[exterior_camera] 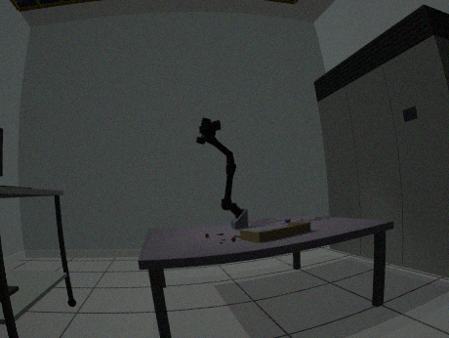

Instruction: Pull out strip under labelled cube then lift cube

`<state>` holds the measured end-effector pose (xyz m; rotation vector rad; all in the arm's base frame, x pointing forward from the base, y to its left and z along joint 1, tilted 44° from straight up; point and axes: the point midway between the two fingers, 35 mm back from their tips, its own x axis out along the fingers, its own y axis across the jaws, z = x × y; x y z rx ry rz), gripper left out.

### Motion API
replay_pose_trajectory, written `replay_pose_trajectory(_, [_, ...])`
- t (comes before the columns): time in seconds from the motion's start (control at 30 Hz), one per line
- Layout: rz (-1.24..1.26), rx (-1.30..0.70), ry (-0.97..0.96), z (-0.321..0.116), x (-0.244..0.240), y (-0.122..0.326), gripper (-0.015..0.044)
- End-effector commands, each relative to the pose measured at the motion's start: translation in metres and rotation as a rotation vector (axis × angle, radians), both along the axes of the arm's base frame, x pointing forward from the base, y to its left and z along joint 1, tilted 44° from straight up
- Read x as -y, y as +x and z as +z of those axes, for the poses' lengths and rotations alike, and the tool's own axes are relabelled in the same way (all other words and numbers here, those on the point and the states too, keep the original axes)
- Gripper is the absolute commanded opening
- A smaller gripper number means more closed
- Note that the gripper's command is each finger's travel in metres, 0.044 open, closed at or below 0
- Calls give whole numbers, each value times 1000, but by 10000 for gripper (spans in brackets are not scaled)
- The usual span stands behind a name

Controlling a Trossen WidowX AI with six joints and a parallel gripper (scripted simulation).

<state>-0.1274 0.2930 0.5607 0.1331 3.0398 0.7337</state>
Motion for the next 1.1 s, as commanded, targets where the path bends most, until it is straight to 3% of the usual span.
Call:
replay_pose_trajectory(0.0, [-2,-4,6,1,0,0,400])
replay_pose_trajectory(0.1, [-30,-60,88,12,5,-3,400])
replay_pose_trajectory(0.3, [109,-112,336,42,96,-40,400])
replay_pose_trajectory(0.4, [98,-192,341,58,111,-40,400])
replay_pose_trajectory(0.6, [255,-298,586,76,218,-45,400])
replay_pose_trajectory(0.83, [424,-478,847,79,333,-13,400])
replay_pose_trajectory(1.07, [575,-720,1081,62,430,56,400])
